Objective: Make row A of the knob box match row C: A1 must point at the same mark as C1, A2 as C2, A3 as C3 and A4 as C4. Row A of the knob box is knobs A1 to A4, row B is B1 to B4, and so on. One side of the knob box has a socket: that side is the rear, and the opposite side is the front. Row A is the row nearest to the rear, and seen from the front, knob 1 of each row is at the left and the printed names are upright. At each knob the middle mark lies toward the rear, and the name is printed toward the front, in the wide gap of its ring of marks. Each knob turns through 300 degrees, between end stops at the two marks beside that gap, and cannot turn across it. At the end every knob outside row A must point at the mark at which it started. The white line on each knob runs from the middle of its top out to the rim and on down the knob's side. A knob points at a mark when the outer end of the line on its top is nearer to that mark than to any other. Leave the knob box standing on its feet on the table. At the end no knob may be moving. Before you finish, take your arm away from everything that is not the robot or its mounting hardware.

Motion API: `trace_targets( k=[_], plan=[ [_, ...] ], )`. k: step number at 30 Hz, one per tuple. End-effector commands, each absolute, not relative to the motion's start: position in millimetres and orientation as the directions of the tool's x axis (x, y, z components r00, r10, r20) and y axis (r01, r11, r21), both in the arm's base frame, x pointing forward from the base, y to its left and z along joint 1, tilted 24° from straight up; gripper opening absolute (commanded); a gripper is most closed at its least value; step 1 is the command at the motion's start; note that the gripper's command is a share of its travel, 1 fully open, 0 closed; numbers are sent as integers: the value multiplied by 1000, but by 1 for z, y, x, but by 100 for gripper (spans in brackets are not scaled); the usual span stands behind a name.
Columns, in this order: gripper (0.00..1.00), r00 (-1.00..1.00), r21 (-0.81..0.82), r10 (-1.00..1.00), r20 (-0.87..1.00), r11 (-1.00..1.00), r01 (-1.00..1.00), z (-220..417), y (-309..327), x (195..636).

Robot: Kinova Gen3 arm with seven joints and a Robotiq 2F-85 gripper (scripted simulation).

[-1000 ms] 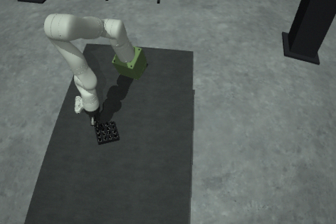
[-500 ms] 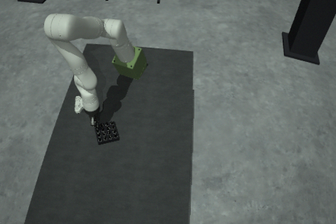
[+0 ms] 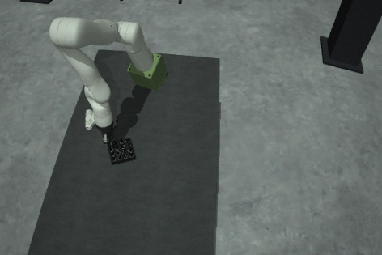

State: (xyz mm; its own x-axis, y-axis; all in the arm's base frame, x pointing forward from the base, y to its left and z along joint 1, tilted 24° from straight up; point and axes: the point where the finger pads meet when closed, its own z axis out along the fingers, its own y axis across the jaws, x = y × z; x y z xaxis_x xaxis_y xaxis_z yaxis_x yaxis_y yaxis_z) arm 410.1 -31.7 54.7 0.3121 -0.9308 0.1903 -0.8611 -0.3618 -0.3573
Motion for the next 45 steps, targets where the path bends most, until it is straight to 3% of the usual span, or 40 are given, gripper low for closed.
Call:
trace_targets(
  k=[1,45],
  plan=[
    [19,312,-365,-930,194,-364,-857,53,-32,415],
    [19,314,-360,-930,191,-363,-859,46,-32,416]
  ],
)
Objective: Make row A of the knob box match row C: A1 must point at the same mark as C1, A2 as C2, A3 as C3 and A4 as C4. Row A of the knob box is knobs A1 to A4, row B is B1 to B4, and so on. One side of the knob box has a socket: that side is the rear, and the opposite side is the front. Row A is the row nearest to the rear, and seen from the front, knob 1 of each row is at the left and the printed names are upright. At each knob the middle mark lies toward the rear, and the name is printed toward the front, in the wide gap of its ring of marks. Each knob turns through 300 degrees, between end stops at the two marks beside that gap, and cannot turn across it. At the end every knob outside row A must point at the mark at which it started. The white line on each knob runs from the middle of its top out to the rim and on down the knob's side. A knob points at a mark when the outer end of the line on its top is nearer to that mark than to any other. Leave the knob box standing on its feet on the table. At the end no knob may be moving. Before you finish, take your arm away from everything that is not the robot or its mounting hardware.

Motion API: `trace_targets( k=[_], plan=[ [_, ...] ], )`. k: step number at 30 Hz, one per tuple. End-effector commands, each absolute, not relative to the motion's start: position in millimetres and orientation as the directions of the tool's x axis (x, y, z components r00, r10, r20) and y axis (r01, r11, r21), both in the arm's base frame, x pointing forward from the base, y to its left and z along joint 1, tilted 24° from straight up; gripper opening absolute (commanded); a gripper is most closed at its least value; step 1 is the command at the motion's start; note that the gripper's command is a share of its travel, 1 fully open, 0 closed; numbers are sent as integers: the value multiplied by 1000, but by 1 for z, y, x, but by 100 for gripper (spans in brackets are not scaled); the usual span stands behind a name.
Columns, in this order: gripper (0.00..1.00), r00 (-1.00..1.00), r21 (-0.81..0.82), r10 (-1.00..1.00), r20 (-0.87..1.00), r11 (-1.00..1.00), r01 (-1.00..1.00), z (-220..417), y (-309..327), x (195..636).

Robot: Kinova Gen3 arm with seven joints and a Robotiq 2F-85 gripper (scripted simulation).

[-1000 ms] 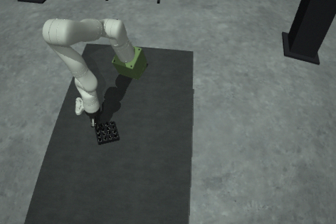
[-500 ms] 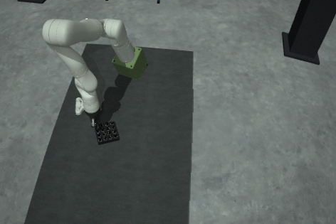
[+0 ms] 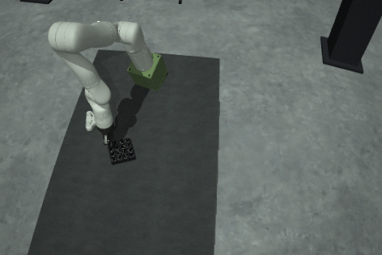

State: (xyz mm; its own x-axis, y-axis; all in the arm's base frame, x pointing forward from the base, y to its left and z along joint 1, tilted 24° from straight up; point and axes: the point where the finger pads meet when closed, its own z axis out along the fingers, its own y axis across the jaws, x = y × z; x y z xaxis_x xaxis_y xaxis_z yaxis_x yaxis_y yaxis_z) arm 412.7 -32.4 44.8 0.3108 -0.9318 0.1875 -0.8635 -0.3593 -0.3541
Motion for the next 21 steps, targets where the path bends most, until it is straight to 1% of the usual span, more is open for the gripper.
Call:
trace_targets(
  k=[1,8,9,21],
  plan=[
    [19,314,-360,-930,191,-363,-859,46,-32,416],
    [19,314,-360,-930,191,-363,-859,46,-32,416],
    [8,314,-360,-930,191,-363,-859,46,-32,416],
    [8,314,-359,-930,190,-363,-859,46,-32,416]
  ],
)
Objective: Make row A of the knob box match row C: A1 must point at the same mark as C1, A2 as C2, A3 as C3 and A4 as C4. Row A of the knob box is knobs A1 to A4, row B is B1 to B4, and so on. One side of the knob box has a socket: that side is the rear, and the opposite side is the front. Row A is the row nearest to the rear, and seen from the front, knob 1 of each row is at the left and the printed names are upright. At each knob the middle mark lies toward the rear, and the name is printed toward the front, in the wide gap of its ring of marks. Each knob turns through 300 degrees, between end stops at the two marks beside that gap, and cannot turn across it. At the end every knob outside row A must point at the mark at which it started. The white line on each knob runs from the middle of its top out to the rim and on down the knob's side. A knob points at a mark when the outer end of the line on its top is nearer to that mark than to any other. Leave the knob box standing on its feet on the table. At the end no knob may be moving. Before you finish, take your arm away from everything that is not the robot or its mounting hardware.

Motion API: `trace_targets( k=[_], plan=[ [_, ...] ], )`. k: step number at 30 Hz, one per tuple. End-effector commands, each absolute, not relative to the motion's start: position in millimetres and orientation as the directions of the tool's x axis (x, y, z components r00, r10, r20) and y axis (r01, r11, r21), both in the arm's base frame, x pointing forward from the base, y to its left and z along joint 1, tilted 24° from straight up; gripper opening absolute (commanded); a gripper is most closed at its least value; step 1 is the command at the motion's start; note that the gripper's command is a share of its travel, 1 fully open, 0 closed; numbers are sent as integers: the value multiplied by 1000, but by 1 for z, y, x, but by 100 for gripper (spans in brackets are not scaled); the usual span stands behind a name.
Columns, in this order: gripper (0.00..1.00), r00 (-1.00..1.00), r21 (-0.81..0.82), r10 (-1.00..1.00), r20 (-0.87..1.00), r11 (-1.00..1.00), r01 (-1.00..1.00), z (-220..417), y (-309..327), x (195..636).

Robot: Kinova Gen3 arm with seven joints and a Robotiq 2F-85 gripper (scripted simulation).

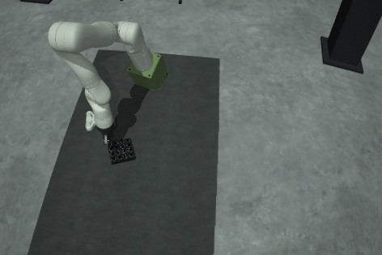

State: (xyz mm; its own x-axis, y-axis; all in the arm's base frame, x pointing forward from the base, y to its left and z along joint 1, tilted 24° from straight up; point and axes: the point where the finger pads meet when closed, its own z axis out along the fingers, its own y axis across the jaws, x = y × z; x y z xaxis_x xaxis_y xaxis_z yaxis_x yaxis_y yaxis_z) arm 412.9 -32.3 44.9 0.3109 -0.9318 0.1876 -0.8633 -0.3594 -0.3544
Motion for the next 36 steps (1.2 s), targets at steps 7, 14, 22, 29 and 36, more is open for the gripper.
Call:
trace_targets(
  k=[7,14,22,29,36],
  plan=[
    [8,314,-359,-930,190,-363,-859,46,-32,416],
    [8,314,-359,-930,190,-363,-859,46,-32,416],
    [8,320,-358,-928,193,-370,-857,45,-32,416],
    [8,401,-334,-889,223,-456,-825,45,-32,414],
    [8,500,-304,-825,263,-563,-769,45,-32,414]
  ],
)
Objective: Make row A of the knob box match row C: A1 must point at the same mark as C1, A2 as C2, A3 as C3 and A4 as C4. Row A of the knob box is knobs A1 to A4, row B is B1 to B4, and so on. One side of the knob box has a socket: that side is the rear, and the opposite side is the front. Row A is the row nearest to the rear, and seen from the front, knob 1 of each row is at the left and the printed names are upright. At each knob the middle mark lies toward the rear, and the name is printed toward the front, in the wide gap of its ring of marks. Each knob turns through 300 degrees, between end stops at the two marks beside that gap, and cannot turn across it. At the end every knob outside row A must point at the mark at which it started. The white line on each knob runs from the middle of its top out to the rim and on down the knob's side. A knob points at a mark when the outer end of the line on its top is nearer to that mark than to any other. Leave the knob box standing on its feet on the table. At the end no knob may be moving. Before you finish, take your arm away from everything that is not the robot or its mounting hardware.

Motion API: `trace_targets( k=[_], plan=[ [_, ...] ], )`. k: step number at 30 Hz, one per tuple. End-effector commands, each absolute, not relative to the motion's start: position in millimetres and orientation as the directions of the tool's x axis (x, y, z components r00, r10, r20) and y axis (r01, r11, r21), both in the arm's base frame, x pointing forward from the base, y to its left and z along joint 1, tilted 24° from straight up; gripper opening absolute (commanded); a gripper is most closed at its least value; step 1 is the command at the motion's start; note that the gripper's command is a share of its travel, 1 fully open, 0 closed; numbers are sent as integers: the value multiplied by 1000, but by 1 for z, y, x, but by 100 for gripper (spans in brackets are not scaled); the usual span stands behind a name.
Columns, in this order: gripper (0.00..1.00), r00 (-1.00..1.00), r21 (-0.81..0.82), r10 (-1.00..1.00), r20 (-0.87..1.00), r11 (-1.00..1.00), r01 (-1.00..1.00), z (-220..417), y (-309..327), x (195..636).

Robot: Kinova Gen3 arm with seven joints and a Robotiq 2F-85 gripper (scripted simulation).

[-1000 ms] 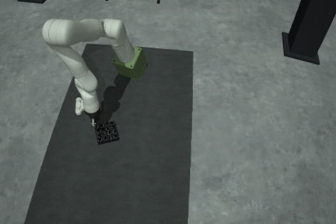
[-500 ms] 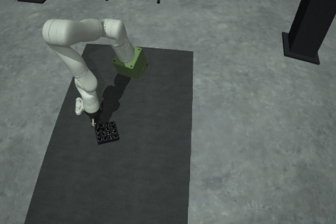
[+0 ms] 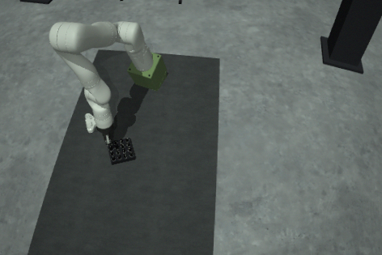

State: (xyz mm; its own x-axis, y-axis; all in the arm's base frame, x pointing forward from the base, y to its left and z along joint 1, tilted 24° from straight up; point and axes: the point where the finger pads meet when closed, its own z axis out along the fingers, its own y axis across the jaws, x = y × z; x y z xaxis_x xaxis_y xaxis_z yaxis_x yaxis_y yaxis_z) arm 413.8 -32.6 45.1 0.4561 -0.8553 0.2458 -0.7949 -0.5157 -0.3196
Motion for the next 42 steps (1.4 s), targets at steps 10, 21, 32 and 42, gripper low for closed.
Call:
trace_targets(
  k=[10,21,32,42],
  plan=[
    [8,645,-245,-693,322,-719,-650,45,-32,415],
    [8,659,-239,-677,329,-735,-635,45,-32,415],
    [19,659,-239,-677,329,-735,-635,45,-32,415],
    [19,659,-239,-677,329,-735,-635,45,-32,415]
  ],
)
